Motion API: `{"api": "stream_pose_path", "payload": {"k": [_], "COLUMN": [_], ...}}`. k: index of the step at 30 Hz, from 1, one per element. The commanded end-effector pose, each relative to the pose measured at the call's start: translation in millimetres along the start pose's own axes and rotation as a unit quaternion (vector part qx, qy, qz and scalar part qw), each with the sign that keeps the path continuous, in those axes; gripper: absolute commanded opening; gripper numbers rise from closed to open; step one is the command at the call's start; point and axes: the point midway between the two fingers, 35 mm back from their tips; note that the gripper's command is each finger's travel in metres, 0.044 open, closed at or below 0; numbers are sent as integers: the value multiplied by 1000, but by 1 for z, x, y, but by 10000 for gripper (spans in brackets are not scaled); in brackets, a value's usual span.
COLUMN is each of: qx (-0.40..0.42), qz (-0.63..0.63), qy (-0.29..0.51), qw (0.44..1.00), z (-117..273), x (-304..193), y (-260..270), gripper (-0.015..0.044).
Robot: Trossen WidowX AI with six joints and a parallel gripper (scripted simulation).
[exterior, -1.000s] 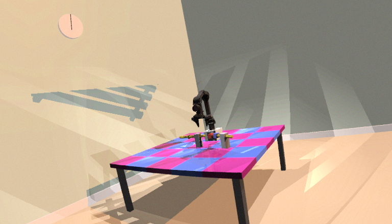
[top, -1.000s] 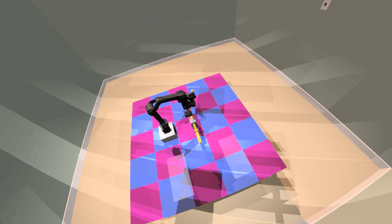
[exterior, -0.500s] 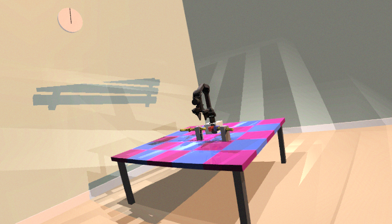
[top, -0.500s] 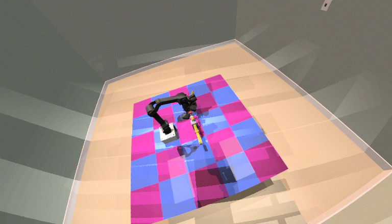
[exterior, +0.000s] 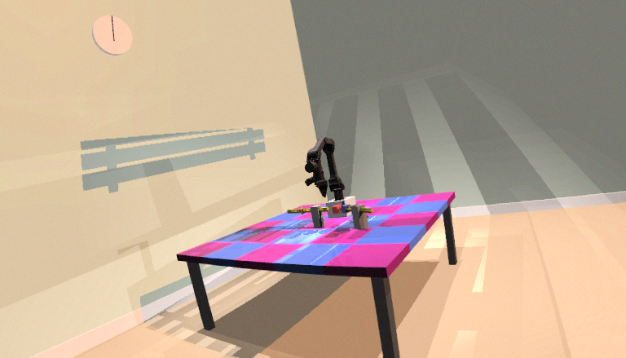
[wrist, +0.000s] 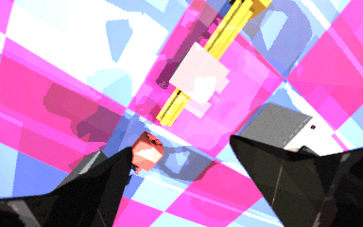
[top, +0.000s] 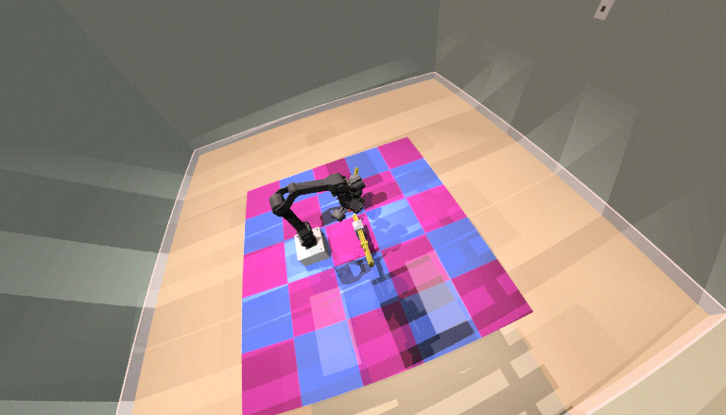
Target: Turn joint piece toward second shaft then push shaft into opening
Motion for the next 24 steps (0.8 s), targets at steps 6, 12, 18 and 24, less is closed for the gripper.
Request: {"api": "stream_pose_path", "payload": {"k": [6, 12, 18, 24], "qx": [10, 14, 17, 18], "qz": [-149, -242, -333, -385], "qy": [10, 17, 25, 29], "qw": [989, 970, 942, 922], "z": [-3, -6, -8, -9], "x": [1, 1, 2, 2], "y": [0, -1, -2, -2], "gripper": [440, 440, 440, 440]}}
Point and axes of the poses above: the point midway between the two fingers, 35 mm back from their tips, its own z axis back along the fingers, its own y axis across the jaws, x = y × z, and after that the axes turned 4 degrees about z, right-handed
